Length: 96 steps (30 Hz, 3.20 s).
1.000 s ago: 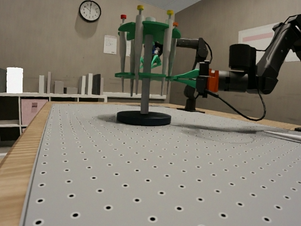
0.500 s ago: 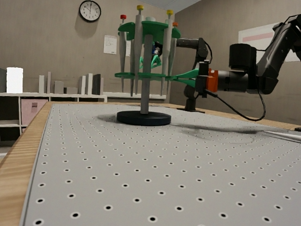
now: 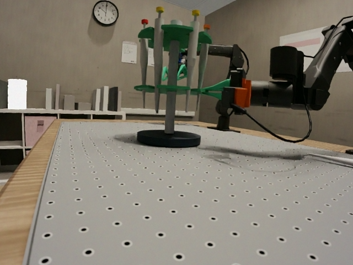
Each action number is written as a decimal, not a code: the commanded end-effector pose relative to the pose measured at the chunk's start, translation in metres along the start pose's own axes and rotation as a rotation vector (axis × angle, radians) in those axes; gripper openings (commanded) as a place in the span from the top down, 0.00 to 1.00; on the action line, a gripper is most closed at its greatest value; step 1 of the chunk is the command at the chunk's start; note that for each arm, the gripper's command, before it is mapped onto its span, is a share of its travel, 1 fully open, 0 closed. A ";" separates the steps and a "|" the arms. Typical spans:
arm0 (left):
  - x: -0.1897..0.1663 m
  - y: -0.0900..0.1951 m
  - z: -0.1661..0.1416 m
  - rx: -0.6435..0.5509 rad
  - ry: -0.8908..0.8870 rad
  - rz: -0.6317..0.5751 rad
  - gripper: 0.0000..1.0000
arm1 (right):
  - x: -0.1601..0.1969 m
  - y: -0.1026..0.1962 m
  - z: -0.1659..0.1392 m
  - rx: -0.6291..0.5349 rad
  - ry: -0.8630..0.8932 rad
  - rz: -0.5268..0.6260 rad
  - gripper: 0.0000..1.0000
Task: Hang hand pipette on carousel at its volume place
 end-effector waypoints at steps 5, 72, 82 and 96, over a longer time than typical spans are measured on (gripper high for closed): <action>-0.020 -0.007 -0.002 0.008 -0.028 -0.034 1.00 | -0.004 0.001 0.002 -0.023 0.008 -0.002 0.00; -0.026 -0.010 0.021 0.142 -0.033 -0.003 1.00 | -0.004 0.001 0.002 -0.023 0.008 -0.002 0.00; -0.026 -0.010 0.021 0.142 -0.033 -0.003 1.00 | -0.004 0.001 0.002 -0.023 0.008 -0.002 0.00; -0.021 -0.009 0.049 0.279 -0.025 0.042 1.00 | -0.004 0.001 0.002 -0.023 0.008 -0.002 0.00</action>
Point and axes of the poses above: on each arm, the point where the finger pads meet when closed, its own y axis back along the fingers, its own x axis across the jaws, z = x × y, the point moved 8 cm from there along y, back along the fingers, and after that the axes turned 12 degrees about y, right-handed, at the moved point
